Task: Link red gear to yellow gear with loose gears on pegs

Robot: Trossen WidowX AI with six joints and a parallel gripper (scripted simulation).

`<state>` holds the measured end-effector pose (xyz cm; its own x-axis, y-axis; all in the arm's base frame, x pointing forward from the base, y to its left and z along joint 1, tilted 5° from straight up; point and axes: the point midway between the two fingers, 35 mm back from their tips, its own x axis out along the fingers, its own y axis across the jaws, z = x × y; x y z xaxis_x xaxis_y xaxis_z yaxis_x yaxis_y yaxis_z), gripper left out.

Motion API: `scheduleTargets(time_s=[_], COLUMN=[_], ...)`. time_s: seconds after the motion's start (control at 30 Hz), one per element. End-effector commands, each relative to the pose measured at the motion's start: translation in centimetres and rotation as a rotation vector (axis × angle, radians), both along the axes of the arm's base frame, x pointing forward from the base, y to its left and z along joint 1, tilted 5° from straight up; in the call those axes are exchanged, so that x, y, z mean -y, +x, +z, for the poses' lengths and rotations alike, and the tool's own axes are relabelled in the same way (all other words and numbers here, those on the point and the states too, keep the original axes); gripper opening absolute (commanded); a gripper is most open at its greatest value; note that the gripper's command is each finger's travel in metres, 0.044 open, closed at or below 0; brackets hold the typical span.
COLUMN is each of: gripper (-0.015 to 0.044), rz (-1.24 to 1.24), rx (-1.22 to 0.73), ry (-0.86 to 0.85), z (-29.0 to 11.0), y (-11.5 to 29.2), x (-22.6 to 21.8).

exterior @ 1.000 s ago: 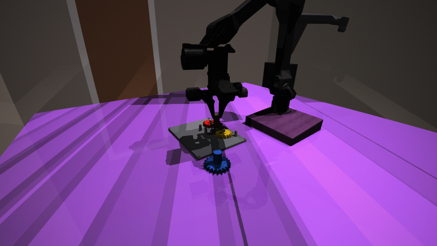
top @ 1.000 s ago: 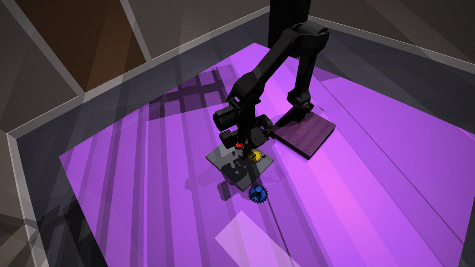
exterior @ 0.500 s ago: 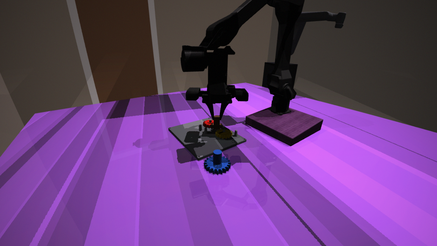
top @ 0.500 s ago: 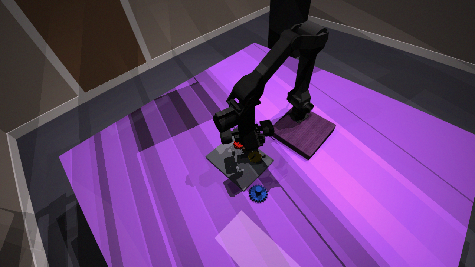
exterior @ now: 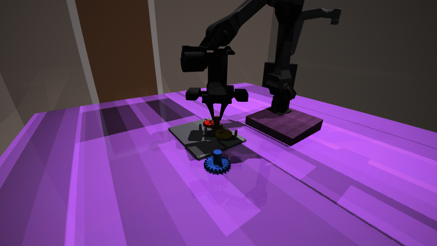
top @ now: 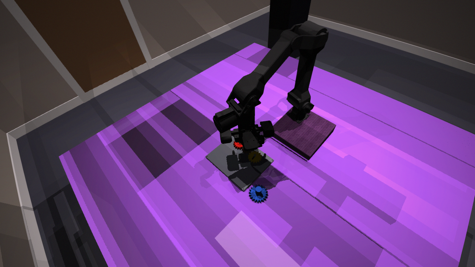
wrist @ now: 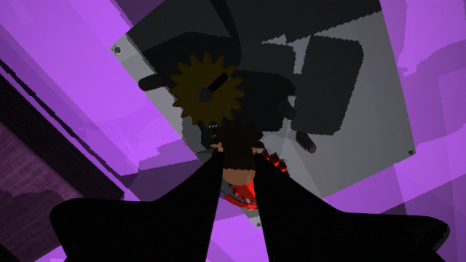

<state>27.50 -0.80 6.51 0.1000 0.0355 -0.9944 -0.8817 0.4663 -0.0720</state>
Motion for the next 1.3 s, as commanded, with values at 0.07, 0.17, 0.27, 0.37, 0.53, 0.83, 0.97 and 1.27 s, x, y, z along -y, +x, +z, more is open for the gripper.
scheduleTargets(time_s=[0.07, 0.17, 0.27, 0.37, 0.53, 0.83, 0.97, 1.27], gripper=[0.0, 0.0, 0.0, 0.0, 0.0, 0.0, 0.0, 0.0], rz=[0.136, 0.223, 0.299, 0.375, 0.378, 0.192, 0.084, -0.112], rx=[0.003, 0.006, 0.009, 0.012, 0.012, 0.005, 0.001, -0.005], ry=[-0.016, -0.024, -0.032, -0.04, -0.04, -0.021, -0.011, 0.009], z=[-0.11, -0.14, -0.16, -0.17, -0.19, -0.26, -0.29, -0.33], y=[-0.12, -0.15, -0.12, -0.04, 0.02, -0.12, -0.12, 0.09], x=[0.02, 0.08, 0.13, 0.15, 0.04, 0.02, 0.1, 0.06])
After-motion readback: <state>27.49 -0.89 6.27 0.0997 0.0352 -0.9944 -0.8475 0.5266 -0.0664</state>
